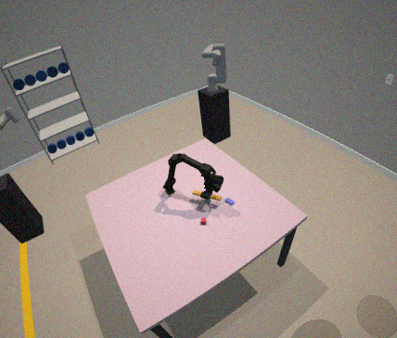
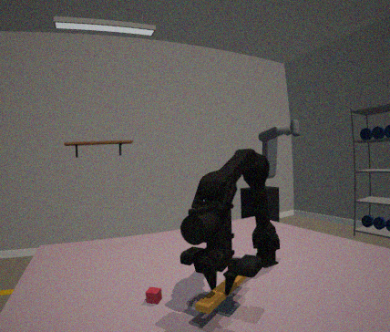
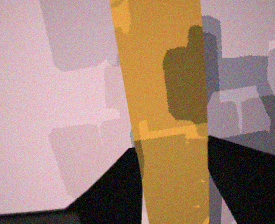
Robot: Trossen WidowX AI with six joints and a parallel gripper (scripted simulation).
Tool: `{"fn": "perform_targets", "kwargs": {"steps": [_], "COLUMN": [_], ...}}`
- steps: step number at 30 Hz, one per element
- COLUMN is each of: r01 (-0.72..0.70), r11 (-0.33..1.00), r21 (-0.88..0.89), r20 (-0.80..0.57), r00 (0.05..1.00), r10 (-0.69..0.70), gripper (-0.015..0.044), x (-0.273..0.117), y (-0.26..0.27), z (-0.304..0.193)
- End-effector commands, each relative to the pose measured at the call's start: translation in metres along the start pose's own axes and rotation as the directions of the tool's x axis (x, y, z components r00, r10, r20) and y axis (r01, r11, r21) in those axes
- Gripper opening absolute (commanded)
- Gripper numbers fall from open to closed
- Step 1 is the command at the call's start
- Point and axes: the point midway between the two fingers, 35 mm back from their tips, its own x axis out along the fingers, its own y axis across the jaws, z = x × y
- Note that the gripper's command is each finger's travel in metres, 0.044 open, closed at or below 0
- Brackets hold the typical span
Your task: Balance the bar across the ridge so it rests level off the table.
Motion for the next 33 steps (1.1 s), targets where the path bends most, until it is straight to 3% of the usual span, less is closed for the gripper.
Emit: {"fn": "perform_targets", "kwargs": {"steps": [1, 33], "r01": [-0.001, -0.001], "r11": [1.000, 1.000], "r21": [0.004, 0.004], "r20": [0.001, 0.001], "r00": [1.000, 1.000], "r10": [0.001, 0.001], "gripper": [0.0000, 0.0000], "x": [0.0007, 0.0033], "y": [0.0001, 0.0000], "z": [0.0003, 0.0003]}}
